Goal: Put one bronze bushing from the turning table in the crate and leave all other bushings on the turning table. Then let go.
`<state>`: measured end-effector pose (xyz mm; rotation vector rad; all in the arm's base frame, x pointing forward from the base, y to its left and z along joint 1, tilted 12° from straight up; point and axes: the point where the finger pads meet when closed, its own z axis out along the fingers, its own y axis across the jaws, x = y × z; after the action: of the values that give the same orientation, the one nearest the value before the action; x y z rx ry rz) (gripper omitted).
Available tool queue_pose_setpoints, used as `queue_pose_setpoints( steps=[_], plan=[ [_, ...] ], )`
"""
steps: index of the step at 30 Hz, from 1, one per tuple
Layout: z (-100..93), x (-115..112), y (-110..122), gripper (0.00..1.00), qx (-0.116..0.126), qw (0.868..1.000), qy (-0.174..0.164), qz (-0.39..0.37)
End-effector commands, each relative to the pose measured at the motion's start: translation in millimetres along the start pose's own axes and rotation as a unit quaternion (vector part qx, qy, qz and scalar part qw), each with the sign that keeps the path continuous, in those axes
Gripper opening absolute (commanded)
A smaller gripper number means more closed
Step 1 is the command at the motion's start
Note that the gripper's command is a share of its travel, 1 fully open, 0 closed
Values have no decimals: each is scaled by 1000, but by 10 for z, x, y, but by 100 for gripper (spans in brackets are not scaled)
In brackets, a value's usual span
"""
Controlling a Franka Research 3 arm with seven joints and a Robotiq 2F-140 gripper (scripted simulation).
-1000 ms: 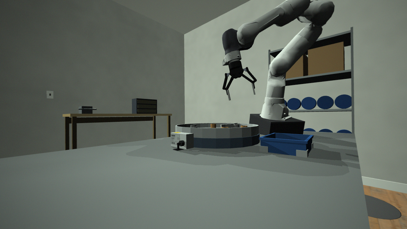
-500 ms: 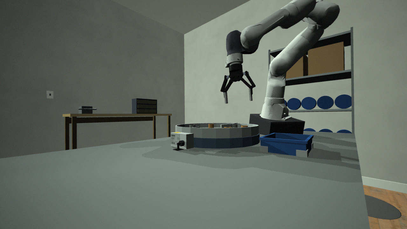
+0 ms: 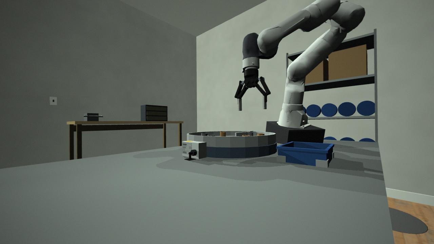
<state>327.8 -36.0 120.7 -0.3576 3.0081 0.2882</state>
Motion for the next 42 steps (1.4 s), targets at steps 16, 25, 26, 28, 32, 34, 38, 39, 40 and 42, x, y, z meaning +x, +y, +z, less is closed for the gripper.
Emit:
queue_pose_setpoints(
  steps=[16, 25, 26, 28, 32, 34, 38, 39, 40, 42],
  plan=[
    [-2, -6, -16, 100, 2, 1000, -3, 16],
    [-2, -6, -16, 7, 2, 1000, -3, 16],
    [-2, -6, -16, 7, 2, 1000, -3, 16],
    [-2, -6, -16, 7, 2, 1000, -3, 16],
    [-2, -6, -16, 7, 2, 1000, -3, 16],
    [-2, -6, -16, 7, 2, 1000, -3, 16],
    [-2, -6, -16, 7, 2, 1000, -3, 16],
    [-2, -6, -16, 7, 2, 1000, -3, 16],
    [-2, -6, -16, 7, 2, 1000, -3, 16],
    [-2, -6, -16, 7, 2, 1000, -3, 16]
  ],
)
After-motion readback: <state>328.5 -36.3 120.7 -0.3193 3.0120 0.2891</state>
